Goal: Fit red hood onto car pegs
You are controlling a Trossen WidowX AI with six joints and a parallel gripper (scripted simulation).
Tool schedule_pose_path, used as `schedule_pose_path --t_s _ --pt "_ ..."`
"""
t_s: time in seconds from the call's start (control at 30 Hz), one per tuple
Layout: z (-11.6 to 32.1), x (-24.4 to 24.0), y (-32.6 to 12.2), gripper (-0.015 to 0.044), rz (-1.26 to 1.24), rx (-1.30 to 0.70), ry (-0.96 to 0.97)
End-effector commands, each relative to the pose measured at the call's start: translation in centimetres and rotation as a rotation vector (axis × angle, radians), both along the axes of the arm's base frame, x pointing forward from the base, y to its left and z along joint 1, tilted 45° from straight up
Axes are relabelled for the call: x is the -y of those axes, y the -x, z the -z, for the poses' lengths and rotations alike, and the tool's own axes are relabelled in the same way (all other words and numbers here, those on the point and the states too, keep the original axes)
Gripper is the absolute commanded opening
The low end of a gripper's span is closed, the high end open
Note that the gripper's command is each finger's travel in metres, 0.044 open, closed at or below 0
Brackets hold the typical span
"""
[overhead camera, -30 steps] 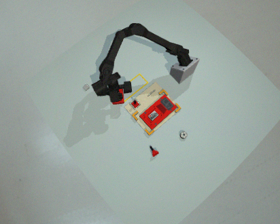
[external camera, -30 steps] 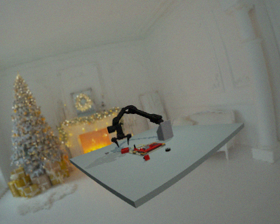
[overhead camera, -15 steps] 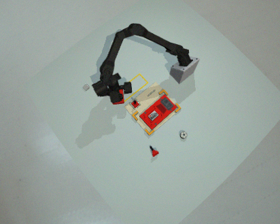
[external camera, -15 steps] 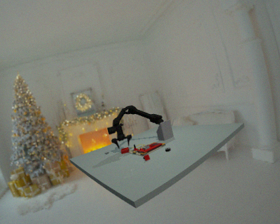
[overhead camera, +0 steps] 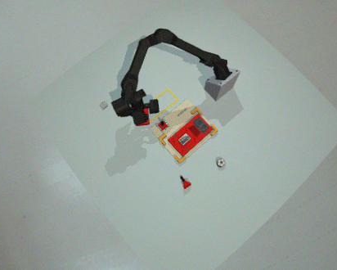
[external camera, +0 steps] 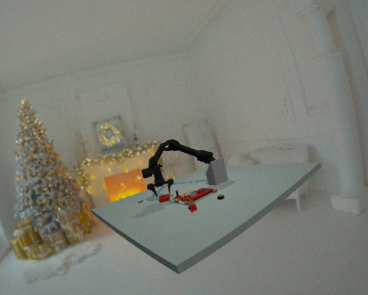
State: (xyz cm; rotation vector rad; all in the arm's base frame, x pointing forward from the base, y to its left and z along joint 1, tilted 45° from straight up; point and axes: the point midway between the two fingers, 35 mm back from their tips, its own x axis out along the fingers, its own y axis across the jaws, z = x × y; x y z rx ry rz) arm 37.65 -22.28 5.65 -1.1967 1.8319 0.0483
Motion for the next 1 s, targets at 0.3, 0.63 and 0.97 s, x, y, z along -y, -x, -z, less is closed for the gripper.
schedule_pose_path --t_s 0.3,0.63,0.97 --pt "0.63 0.48 0.20 0.0440 -0.001 -0.008 0.000" --pt "0.96 0.81 0.25 0.0440 -0.001 -0.008 0.000" --pt "1.30 1.16 0.30 0.0440 -0.001 -0.009 0.000"
